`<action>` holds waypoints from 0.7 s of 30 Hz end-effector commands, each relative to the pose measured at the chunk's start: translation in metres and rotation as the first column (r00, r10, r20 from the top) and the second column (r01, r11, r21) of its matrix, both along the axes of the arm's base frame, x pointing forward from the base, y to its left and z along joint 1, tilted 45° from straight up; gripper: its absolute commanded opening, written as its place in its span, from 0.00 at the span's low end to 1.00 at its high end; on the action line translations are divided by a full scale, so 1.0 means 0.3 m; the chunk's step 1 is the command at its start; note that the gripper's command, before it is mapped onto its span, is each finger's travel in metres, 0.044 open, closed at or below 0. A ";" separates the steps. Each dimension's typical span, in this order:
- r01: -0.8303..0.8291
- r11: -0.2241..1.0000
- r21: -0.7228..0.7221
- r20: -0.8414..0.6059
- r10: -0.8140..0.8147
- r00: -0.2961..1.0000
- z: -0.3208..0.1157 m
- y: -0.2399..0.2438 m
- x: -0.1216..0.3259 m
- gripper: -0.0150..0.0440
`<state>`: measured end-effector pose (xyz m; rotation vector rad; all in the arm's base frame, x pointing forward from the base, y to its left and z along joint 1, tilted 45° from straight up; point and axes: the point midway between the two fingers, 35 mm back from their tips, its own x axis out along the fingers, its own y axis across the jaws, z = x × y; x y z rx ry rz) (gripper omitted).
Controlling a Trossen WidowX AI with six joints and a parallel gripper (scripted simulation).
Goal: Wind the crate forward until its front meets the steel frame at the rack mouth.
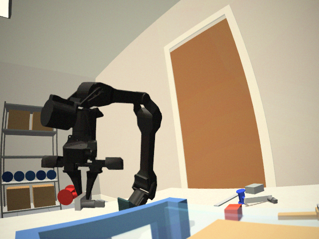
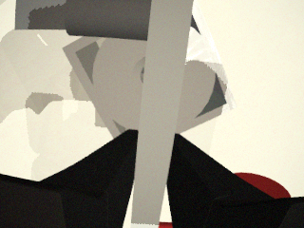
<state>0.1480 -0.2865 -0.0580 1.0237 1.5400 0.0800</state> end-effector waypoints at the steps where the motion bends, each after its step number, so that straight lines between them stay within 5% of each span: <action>1: -0.011 0.998 -0.057 -0.026 0.010 1.000 0.006 -0.004 -0.001 0.25; 21: -0.111 0.932 -0.346 -0.181 0.049 0.982 0.004 -0.002 0.002 0.25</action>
